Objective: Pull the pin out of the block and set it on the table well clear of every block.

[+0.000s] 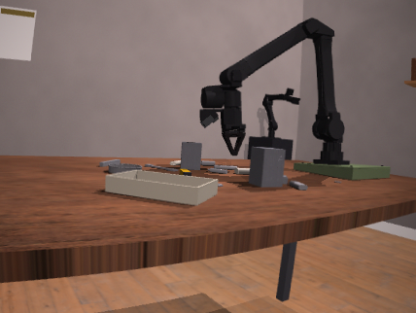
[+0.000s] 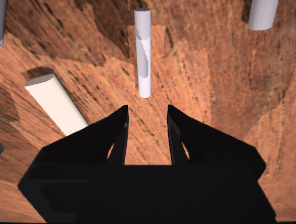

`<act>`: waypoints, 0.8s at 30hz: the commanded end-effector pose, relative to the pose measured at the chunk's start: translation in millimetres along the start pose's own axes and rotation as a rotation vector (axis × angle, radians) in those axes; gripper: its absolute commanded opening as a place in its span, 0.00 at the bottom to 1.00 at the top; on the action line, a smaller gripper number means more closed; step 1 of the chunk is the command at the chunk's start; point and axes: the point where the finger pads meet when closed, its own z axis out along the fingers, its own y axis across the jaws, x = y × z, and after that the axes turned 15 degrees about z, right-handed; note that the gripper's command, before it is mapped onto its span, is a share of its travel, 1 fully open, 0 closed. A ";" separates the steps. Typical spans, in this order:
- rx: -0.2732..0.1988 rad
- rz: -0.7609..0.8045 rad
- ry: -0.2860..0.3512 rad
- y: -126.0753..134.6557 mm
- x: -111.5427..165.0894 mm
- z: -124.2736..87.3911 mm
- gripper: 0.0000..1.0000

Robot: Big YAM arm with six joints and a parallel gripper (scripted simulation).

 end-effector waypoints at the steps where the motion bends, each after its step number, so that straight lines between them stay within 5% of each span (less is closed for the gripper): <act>1: -0.033 0.004 -0.060 12.7 -17.7 -31.6 0.32; 24: -0.037 0.009 -0.066 12.1 -14.9 -62.7 0.32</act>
